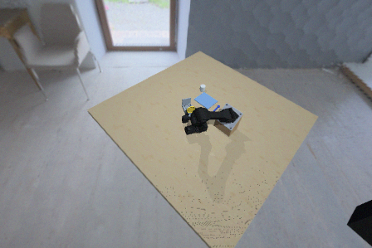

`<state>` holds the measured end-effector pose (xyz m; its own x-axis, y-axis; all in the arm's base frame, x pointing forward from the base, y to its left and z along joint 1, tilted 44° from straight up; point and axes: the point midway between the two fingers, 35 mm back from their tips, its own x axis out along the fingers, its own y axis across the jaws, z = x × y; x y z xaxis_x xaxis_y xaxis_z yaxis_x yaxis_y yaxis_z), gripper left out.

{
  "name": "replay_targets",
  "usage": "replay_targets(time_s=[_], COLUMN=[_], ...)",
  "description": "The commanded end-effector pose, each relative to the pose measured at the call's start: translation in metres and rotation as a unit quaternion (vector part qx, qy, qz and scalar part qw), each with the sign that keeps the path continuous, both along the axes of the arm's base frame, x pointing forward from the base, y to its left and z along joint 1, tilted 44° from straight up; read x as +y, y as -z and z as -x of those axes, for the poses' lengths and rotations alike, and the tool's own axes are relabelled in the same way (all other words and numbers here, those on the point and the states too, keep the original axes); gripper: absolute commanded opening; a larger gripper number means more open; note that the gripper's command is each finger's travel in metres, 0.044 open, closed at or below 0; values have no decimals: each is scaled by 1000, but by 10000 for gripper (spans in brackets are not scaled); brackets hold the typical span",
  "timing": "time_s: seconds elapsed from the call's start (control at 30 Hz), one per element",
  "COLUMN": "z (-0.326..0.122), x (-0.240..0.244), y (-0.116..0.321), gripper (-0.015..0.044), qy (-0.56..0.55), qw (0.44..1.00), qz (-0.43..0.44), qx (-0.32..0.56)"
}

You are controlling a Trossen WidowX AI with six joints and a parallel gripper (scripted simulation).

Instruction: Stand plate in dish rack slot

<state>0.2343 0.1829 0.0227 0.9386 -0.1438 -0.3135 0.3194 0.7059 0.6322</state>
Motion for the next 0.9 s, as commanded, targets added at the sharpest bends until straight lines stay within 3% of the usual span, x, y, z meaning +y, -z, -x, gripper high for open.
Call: replay_targets(time_s=[0.0, 0.2, 0.7, 0.87], z=[0, 0, 0, 0], x=[0, 0, 0, 0], y=[-1, -1, 0, 0], gripper=[0, 0, 394, 400], qy=[-1, -1, 0, 0], qw=[1000, 1000, 1000, 1000], qz=[0, 0, -1, -1], qx=[0, 0, 0, 0])
